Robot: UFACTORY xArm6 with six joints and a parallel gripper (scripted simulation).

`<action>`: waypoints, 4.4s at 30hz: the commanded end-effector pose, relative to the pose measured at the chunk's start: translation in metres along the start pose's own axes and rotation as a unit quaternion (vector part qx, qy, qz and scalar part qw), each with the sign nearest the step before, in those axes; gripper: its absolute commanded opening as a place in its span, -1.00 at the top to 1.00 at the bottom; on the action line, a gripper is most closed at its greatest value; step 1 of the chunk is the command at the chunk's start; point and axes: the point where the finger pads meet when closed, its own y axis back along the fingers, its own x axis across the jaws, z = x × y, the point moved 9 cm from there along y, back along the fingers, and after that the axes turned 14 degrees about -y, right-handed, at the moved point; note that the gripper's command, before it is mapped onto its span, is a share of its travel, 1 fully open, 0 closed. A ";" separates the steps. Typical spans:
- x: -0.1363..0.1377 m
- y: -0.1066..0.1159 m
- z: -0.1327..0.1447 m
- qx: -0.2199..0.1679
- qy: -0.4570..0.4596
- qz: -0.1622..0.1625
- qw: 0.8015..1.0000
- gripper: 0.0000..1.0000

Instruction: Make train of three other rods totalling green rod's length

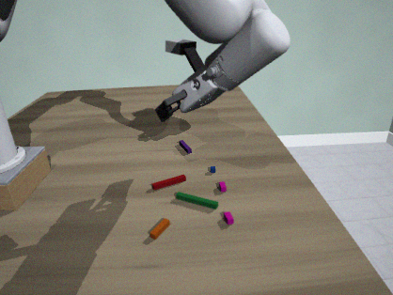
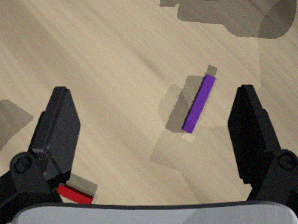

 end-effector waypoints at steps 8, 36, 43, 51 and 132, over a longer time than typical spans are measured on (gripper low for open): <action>-0.017 0.004 0.026 -0.119 -0.126 0.028 0.984 -1.00; -0.049 0.030 0.056 -0.324 -0.320 0.199 0.868 -1.00; -0.053 0.035 0.054 -0.347 -0.342 0.252 0.836 -1.00; -0.054 0.036 0.053 -0.352 -0.347 0.270 0.826 -1.00; -0.054 0.036 0.053 -0.352 -0.347 0.270 0.826 -1.00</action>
